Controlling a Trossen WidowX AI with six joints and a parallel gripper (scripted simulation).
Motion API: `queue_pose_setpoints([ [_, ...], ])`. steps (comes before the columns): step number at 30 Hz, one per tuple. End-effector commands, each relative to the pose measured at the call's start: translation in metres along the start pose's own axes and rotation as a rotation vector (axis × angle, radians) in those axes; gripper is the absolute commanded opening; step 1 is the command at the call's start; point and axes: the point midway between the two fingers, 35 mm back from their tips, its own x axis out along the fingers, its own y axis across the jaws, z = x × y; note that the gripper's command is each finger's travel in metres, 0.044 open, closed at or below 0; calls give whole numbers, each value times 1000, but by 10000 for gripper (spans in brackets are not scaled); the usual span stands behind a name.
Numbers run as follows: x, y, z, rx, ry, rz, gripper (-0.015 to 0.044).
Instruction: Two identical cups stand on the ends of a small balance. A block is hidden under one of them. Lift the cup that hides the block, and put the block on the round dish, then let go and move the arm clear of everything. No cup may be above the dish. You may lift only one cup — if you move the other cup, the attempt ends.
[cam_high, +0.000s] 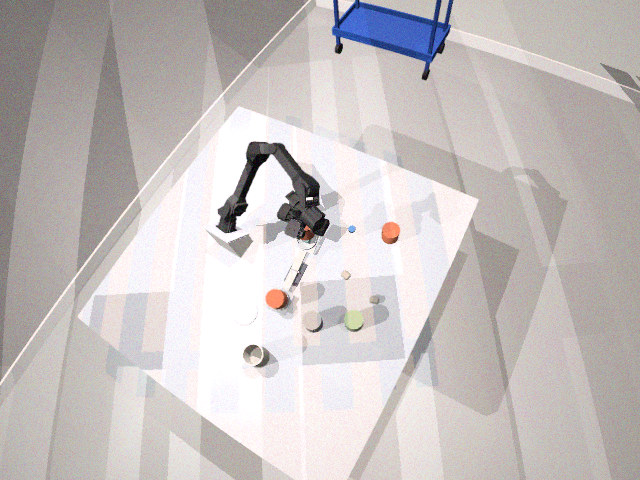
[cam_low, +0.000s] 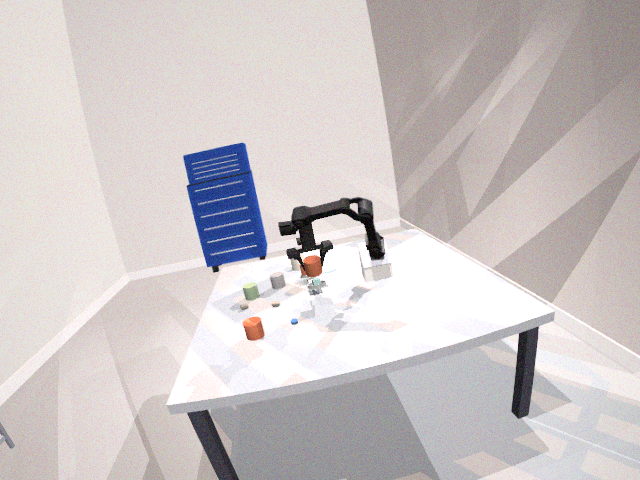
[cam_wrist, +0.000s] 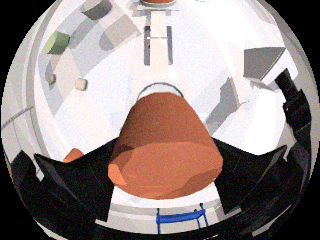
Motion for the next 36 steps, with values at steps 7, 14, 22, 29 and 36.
queue_pose_setpoints([
  [7, -16, -1, -1, -7, -1, 6, 0],
  [14, -23, -2, -2, -7, 1, 7, 0],
  [22, -17, -3, -2, 0, 6, 1, 0],
  [29, -17, -3, -2, 0, 6, 1, 0],
  [36, -17, -3, -2, 0, 6, 1, 0],
])
